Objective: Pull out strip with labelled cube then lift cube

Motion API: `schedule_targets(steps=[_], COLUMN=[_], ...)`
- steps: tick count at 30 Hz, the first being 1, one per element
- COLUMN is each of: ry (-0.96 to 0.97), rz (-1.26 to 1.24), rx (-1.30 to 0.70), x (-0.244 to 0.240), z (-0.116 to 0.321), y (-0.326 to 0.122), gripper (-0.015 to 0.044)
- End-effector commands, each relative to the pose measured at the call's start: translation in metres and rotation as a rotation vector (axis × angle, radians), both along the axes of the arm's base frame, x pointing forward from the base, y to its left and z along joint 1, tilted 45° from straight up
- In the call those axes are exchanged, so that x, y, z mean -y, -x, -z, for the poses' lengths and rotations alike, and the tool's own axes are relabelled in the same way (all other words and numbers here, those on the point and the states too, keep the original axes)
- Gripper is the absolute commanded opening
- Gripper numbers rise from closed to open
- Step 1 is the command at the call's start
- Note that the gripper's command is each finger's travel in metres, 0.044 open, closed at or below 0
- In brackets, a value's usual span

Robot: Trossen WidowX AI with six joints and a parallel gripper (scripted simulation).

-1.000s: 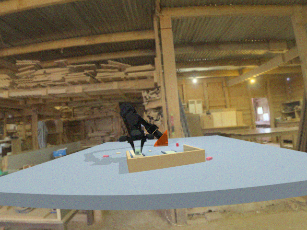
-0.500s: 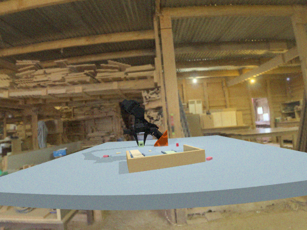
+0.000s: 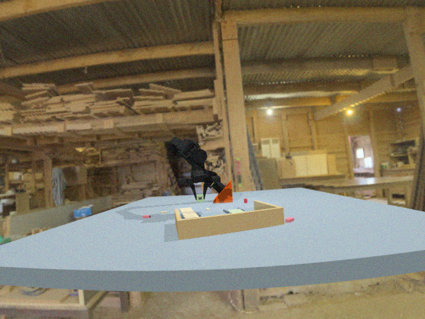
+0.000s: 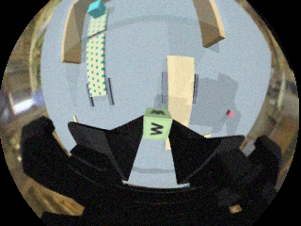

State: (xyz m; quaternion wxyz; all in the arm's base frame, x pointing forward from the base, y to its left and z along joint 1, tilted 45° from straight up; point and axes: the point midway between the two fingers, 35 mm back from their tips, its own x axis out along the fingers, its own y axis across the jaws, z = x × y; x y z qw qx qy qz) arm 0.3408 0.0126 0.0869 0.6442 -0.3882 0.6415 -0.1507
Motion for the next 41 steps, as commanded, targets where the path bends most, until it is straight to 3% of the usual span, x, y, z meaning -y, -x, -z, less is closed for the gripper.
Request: schedule_targets(steps=[1, 10, 20, 41], ry=[-0.005, -0.003, -0.005, -0.005], rz=[0.004, 0.004, 0.004, 0.004], rx=[-0.003, -0.005, -0.006, -0.006], x=[0.0, 0.002, -0.023, -0.023], z=[0.005, 0.012, -0.012, -0.013], y=[0.014, 0.045, 0.05, 0.05], gripper=[0.0, 0.0, 0.0, 0.0])
